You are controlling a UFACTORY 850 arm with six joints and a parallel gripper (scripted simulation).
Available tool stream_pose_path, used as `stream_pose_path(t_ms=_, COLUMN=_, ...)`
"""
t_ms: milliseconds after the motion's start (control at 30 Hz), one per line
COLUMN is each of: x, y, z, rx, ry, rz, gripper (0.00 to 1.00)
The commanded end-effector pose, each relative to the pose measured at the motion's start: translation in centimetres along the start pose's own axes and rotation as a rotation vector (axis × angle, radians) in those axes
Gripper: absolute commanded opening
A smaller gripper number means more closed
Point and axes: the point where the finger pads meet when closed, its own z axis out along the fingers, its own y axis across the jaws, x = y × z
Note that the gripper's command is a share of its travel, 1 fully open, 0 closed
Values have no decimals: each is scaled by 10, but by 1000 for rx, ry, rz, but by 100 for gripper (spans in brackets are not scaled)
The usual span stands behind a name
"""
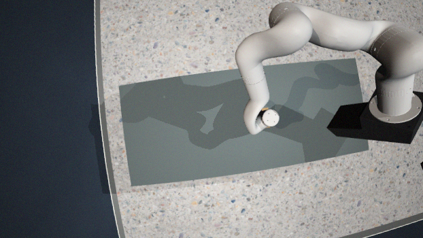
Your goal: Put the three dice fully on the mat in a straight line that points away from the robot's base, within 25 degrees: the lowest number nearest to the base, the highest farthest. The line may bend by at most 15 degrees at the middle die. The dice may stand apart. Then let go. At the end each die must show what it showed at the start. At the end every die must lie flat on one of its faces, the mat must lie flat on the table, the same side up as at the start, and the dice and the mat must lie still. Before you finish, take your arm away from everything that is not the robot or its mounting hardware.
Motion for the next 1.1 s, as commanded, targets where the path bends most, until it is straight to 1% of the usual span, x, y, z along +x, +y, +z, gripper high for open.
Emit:
stream_pose_path(t_ms=0, x=0, y=0, z=0, rx=1, ry=0, rz=0, gripper=15)
stream_pose_path(t_ms=1000, x=0, y=0, z=0, rx=1, ry=0, rz=0, gripper=15)
stream_pose_path(t_ms=1033, x=0, y=0, z=0, rx=1, ry=0, rz=0, gripper=19)
stream_pose_path(t_ms=1067, x=0, y=0, z=0, rx=1, ry=0, rz=0, gripper=19)
